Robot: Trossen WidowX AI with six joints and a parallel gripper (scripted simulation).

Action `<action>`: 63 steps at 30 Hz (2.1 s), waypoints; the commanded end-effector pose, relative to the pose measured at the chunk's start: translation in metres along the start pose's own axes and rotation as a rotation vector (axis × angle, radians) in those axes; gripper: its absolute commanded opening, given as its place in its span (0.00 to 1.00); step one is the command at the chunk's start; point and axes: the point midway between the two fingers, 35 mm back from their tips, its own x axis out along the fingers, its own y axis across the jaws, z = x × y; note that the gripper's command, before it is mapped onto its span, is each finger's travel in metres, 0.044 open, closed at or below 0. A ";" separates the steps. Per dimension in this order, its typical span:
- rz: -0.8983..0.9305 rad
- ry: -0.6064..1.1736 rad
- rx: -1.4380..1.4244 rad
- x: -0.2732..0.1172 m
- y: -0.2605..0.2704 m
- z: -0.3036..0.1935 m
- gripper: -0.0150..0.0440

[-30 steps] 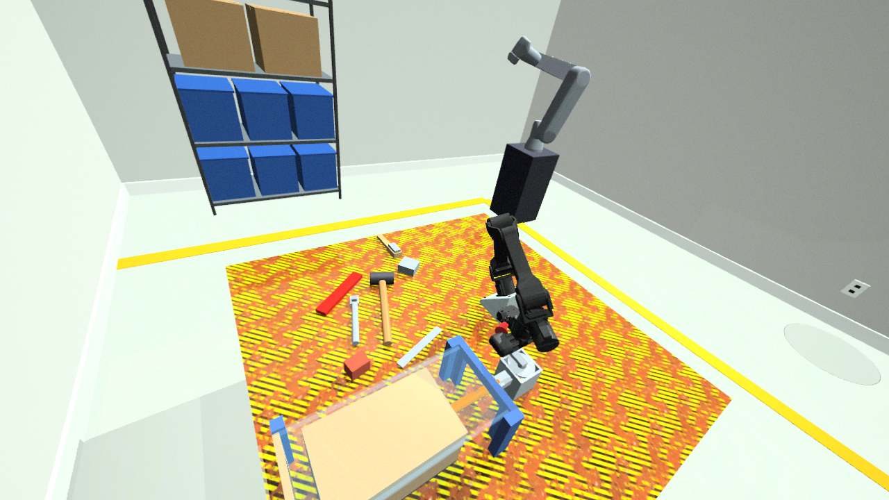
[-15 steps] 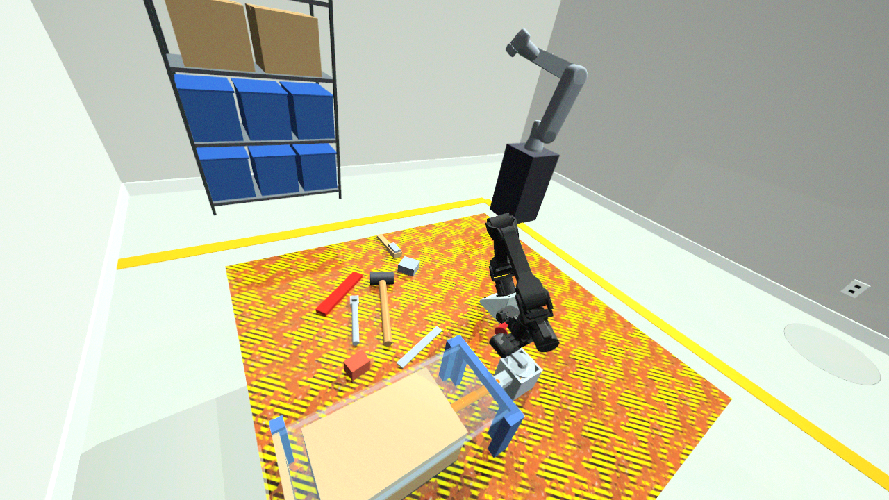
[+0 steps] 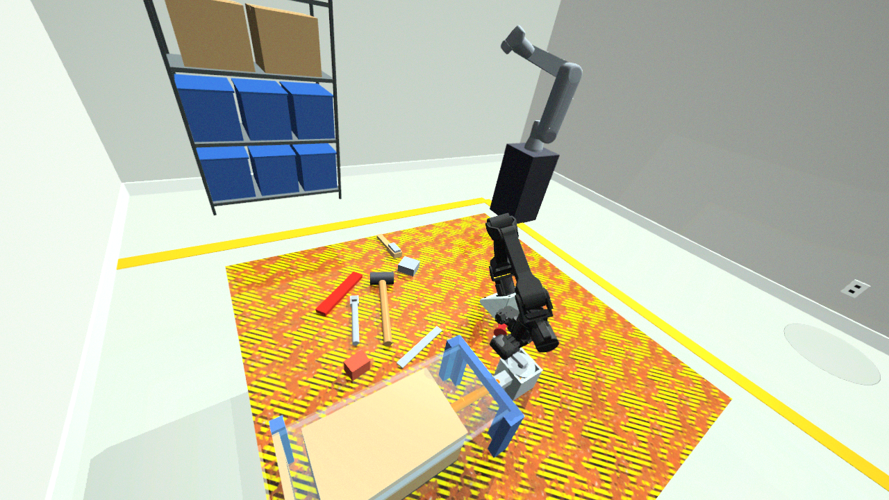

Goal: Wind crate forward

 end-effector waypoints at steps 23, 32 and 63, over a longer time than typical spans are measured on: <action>-0.012 -0.003 0.074 0.004 -0.003 -0.001 0.25; -0.003 0.000 0.062 0.000 -0.001 0.000 0.65; 0.001 0.091 0.053 -0.128 -0.001 0.009 1.00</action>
